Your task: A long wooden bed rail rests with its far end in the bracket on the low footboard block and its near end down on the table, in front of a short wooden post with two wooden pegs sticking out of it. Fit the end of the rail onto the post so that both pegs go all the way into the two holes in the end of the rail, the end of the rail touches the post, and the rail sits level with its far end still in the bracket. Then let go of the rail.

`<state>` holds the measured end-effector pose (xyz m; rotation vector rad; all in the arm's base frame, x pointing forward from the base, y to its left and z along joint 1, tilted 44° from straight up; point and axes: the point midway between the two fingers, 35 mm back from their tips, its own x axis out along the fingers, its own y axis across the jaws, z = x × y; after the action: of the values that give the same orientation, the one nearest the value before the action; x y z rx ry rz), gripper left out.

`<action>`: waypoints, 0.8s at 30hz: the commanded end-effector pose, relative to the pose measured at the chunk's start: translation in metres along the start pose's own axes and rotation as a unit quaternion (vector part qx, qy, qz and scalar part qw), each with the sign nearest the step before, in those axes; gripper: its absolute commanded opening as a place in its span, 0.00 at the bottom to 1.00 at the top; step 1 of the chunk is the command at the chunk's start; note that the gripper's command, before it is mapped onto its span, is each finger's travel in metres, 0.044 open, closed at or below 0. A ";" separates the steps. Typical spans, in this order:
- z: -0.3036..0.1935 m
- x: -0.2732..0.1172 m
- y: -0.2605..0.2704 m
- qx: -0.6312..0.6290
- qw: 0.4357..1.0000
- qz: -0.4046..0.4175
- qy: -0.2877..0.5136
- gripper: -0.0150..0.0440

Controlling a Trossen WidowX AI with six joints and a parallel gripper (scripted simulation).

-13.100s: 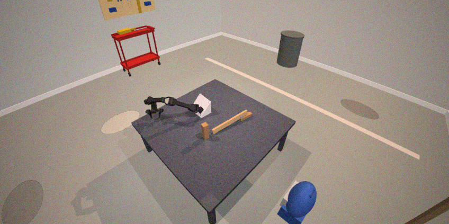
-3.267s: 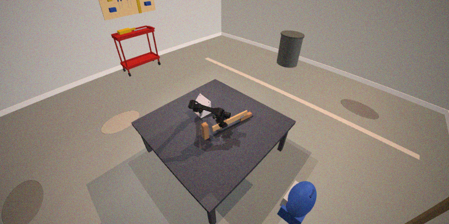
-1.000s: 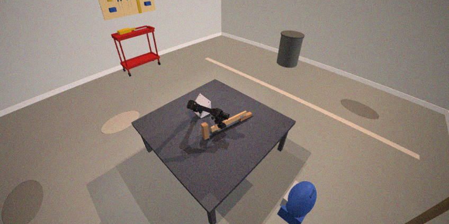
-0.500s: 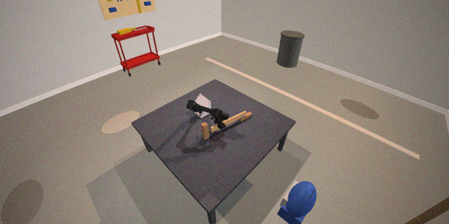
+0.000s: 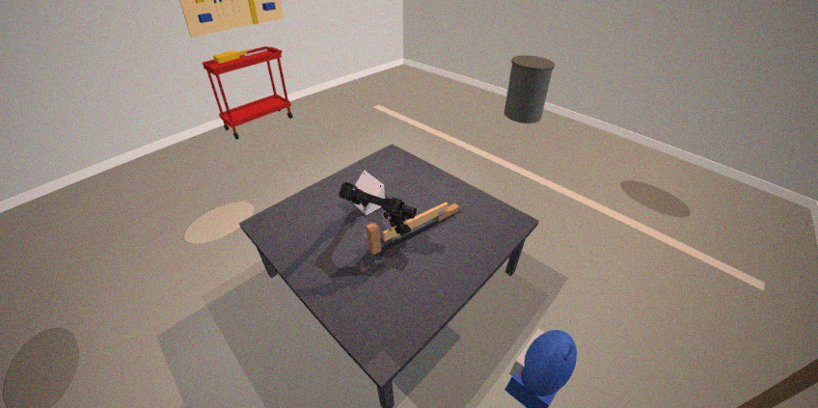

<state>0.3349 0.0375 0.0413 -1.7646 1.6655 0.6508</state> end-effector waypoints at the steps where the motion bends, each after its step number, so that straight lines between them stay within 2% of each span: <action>1: -0.002 0.000 0.000 -0.002 1.000 -0.001 0.001 0.25; 24: -0.009 0.000 0.000 -0.002 1.000 -0.001 0.001 0.25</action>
<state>0.3344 0.0313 0.0458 -1.7653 1.6663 0.6516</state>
